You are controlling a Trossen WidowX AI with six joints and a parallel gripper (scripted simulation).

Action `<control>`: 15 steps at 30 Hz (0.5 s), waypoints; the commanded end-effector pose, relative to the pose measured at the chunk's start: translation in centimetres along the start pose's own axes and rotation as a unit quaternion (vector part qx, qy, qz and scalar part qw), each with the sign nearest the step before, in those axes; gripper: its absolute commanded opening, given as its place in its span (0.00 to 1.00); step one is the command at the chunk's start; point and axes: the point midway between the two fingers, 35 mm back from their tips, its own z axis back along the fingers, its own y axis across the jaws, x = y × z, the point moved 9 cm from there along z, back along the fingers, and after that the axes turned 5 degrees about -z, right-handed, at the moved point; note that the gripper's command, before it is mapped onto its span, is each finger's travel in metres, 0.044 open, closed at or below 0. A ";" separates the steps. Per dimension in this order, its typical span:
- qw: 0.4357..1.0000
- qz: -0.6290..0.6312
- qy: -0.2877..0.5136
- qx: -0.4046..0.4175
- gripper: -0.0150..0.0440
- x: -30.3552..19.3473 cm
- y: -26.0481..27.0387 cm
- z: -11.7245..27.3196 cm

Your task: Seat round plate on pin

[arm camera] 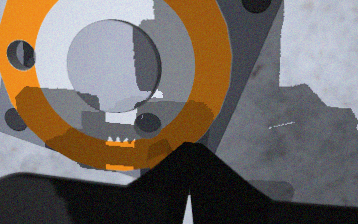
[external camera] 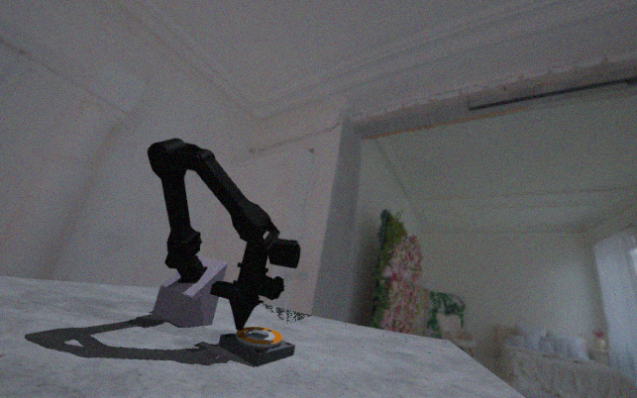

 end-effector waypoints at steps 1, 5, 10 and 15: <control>1.000 0.000 0.004 0.004 0.25 -0.6 0.4 0.0; 1.000 0.000 0.004 0.004 0.25 -1.0 0.8 0.1; 1.000 0.000 0.004 0.004 0.25 -1.4 1.3 0.2; 1.000 0.001 0.004 0.004 0.25 -1.6 1.7 0.3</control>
